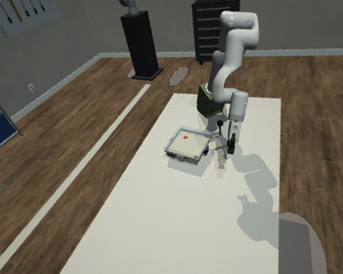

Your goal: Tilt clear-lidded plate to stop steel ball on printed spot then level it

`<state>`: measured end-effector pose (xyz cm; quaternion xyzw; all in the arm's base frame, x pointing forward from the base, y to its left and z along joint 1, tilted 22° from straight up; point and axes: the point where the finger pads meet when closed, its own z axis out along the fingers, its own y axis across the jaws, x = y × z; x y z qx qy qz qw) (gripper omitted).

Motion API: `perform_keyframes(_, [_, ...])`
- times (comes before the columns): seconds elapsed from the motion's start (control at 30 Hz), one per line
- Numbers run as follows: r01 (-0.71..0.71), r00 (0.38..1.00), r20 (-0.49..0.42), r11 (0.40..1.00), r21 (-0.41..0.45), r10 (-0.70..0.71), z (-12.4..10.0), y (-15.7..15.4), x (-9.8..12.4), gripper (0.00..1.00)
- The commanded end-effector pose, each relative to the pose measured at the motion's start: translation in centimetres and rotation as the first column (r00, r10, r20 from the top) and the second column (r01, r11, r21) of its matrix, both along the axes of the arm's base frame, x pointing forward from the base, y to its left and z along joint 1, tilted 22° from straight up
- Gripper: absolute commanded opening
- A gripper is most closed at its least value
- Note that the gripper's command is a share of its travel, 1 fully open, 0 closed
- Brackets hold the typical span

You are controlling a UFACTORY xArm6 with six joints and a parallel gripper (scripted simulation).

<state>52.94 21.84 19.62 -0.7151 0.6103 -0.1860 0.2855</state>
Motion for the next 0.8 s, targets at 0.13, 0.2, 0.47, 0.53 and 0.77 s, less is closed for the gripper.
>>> perform_keyframes(0.13, [0.000, 1.000, 0.004, 1.000, 0.002, 0.000, 0.2, 0.0, 0.1, 1.00])
perform_keyframes(0.2, [0.000, 1.000, 0.004, 1.000, 0.002, 0.000, 0.2, 0.0, 0.1, 1.00])
perform_keyframes(0.47, [0.000, 1.000, 0.004, 1.000, 0.002, 0.000, 0.2, 0.0, 0.1, 1.00])
perform_keyframes(0.53, [0.000, 1.000, 0.004, 1.000, 0.002, 0.000, 0.2, 0.0, 0.1, 1.00])
perform_keyframes(0.77, [0.110, 0.992, -0.065, 0.992, 0.055, -0.107, -0.3, -1.9, -2.4, 1.00])
